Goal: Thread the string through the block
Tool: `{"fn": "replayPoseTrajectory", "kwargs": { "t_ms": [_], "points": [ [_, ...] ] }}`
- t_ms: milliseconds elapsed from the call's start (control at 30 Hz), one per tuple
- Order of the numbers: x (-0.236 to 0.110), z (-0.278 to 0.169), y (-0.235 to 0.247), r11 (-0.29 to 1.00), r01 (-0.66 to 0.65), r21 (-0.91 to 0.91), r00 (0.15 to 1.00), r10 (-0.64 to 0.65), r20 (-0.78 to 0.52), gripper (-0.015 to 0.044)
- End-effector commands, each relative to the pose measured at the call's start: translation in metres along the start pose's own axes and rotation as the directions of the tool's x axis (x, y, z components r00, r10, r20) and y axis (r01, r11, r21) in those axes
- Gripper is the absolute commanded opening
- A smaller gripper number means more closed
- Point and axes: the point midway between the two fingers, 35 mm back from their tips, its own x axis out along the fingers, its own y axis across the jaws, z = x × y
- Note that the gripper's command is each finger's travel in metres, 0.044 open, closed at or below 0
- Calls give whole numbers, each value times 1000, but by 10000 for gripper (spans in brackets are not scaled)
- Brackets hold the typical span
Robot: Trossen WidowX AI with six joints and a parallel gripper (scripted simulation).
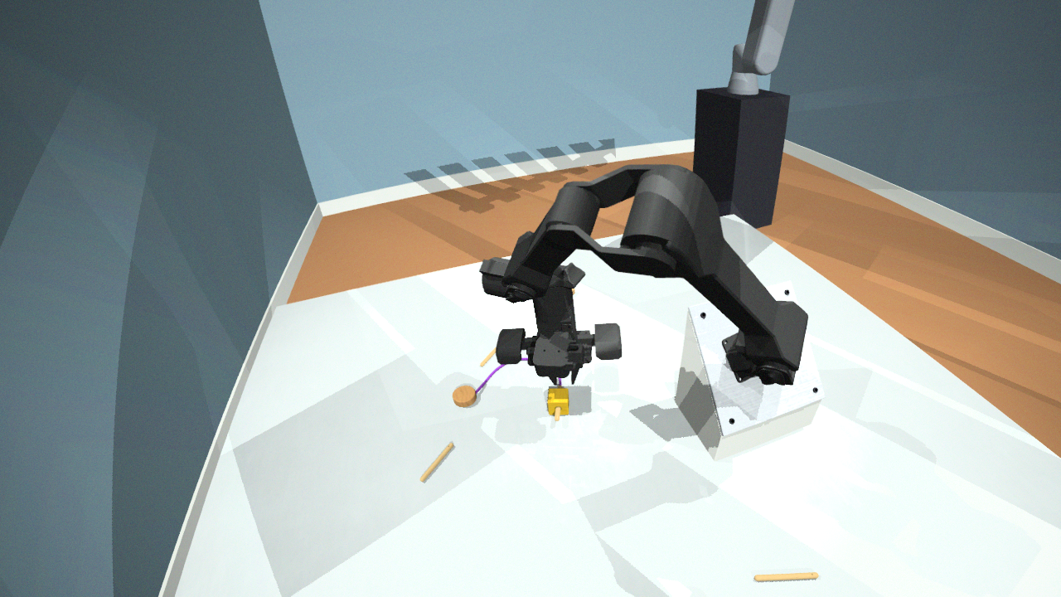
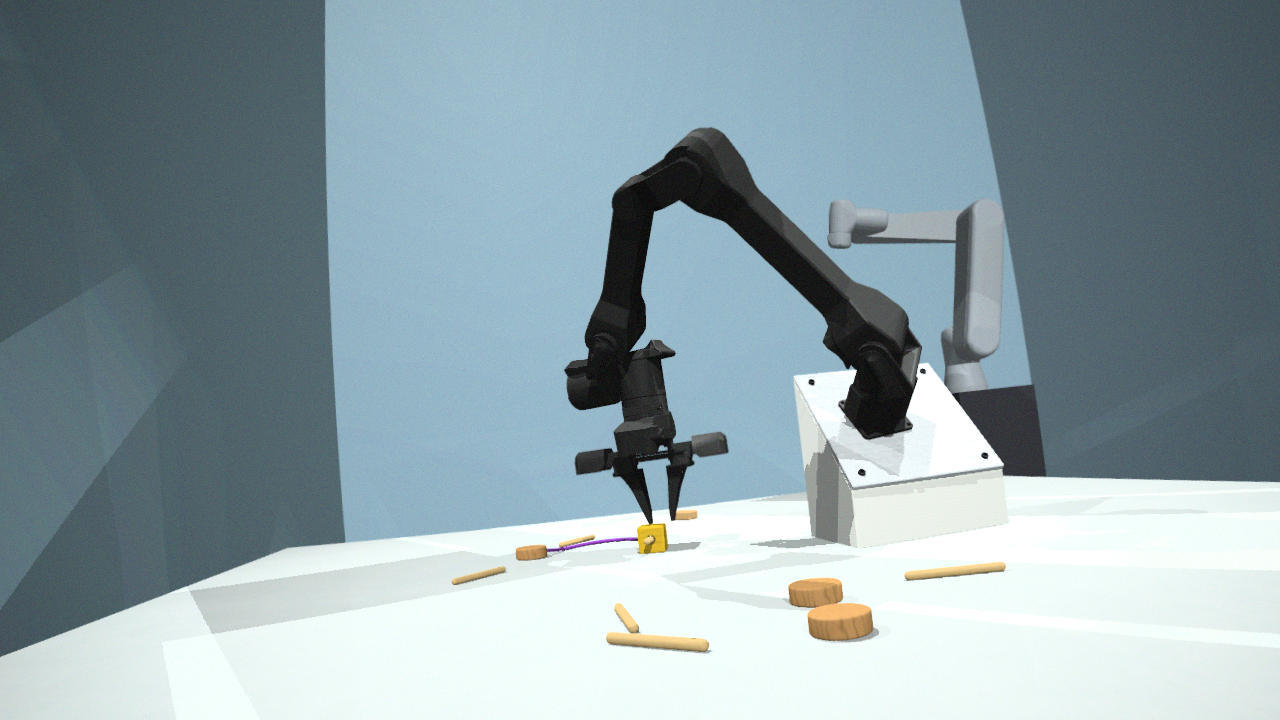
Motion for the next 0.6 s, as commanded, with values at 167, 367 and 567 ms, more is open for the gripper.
{"fn": "replayPoseTrajectory", "kwargs": {
  "t_ms": [167,367,567],
  "points": [
    [-63,-2,-5,999,37,-12,999,-37,-13,124],
    [-59,3,-8,949,52,310,999,-51,-11,124],
    [-59,13,-8,637,39,770,999,-49,-9,124]
  ]
}}
